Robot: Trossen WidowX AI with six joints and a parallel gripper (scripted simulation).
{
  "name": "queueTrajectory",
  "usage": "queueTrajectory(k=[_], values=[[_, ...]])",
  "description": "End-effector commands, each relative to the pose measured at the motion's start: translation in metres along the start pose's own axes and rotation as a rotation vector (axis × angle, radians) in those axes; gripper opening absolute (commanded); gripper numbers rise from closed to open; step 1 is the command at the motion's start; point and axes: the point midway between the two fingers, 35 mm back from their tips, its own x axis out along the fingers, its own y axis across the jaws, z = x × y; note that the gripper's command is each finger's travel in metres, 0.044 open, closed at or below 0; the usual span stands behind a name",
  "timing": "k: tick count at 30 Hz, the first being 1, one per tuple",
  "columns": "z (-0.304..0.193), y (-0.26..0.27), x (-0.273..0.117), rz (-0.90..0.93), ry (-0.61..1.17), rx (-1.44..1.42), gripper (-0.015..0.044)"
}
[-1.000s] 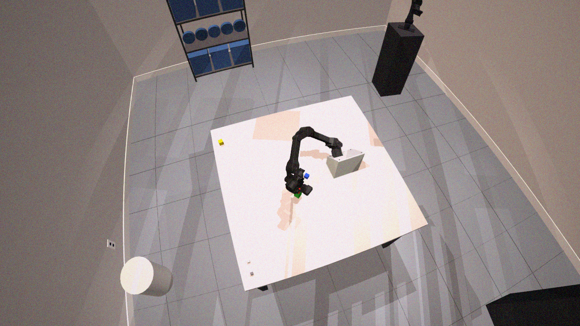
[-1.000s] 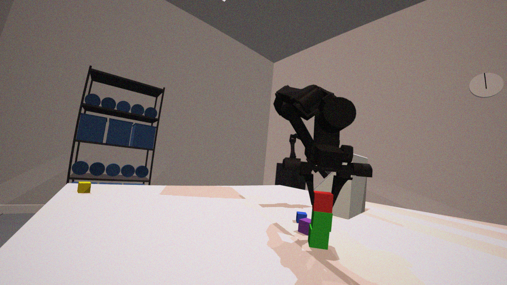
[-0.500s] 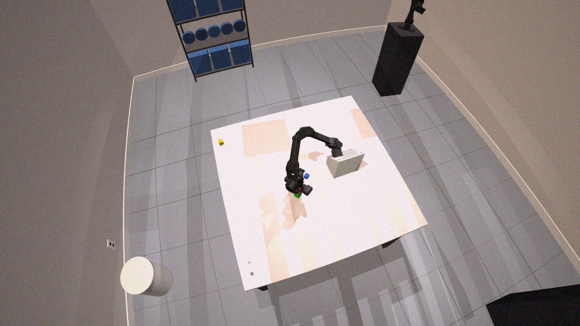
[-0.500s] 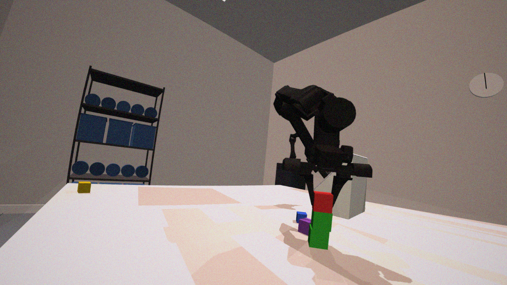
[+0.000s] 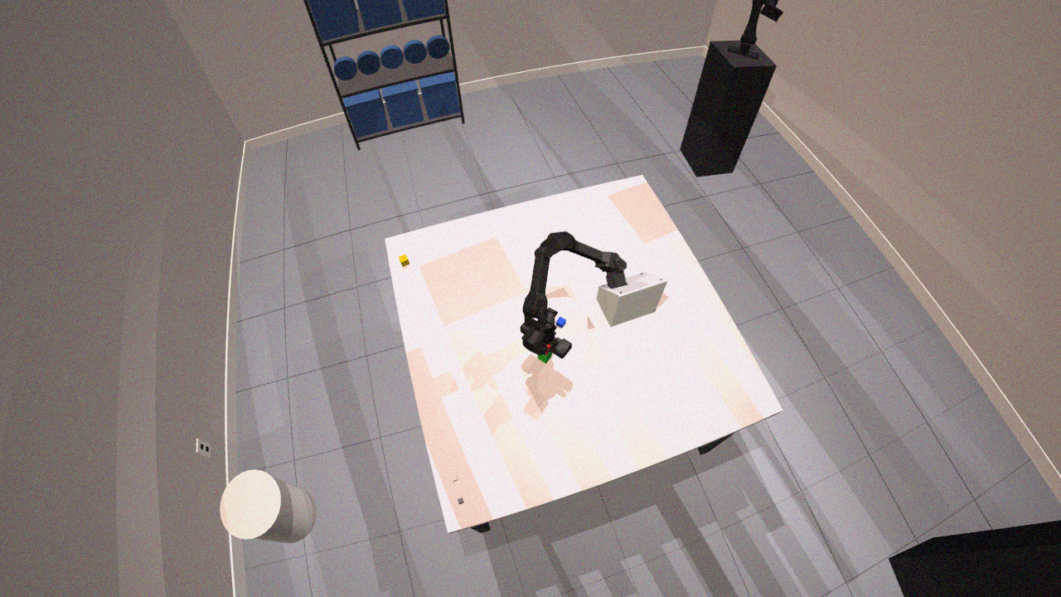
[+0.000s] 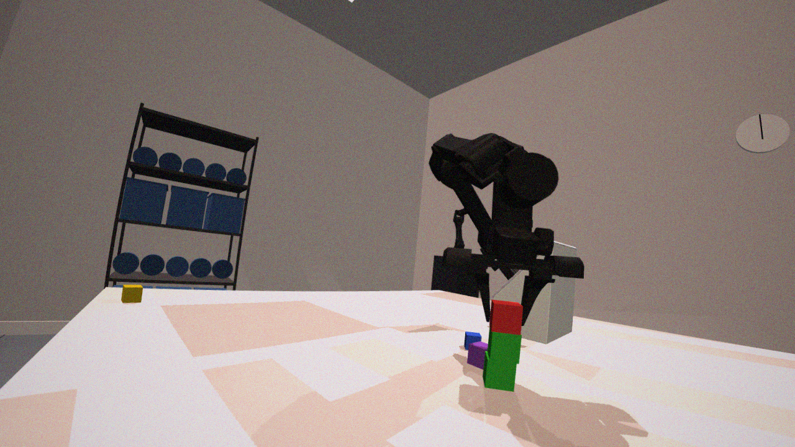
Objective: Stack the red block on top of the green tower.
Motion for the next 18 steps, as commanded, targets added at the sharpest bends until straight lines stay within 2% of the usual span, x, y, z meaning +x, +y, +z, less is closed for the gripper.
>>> queueTrajectory(k=[1,6,18], values=[[0.0000,-0.0001,0.0002,0.000,0.000,0.000,0.0315],[0.0000,-0.0001,0.0002,0.000,0.000,0.000,0.0440],[0.0000,-0.0001,0.0002,0.000,0.000,0.000,0.0440]])
